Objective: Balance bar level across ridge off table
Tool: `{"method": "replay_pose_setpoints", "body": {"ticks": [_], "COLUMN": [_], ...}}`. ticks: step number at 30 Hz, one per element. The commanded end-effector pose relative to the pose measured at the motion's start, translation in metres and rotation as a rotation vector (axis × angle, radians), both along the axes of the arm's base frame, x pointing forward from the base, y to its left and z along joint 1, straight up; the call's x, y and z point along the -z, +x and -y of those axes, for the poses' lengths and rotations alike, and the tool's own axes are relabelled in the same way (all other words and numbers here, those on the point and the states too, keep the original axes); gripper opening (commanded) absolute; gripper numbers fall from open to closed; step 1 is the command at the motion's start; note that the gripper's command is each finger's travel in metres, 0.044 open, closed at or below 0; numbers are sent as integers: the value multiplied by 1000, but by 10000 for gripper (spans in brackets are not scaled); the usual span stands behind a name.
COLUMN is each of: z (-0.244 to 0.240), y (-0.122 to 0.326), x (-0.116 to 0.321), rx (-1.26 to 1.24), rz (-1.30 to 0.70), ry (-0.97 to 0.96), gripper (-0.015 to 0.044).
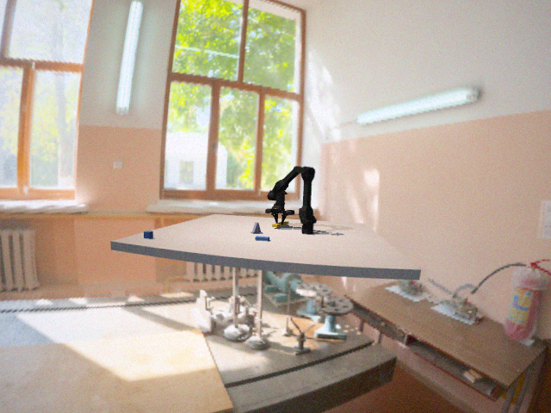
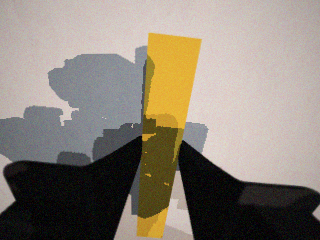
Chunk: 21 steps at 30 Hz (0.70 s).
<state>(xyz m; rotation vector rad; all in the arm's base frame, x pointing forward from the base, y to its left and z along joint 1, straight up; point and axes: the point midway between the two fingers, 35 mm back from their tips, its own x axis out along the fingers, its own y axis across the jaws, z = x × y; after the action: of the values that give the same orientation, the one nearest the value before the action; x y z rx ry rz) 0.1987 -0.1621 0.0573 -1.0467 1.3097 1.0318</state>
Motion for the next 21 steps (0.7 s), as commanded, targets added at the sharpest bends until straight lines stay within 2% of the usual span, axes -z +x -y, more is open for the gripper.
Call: {"method": "replay_pose_setpoints", "body": {"ticks": [1,21], "z": [2,3], "y": [3,4], "x": [-12,-62], "rx": [1,4], "rz": [10,11], "ry": [-8,-7], "gripper": [0,0]}}
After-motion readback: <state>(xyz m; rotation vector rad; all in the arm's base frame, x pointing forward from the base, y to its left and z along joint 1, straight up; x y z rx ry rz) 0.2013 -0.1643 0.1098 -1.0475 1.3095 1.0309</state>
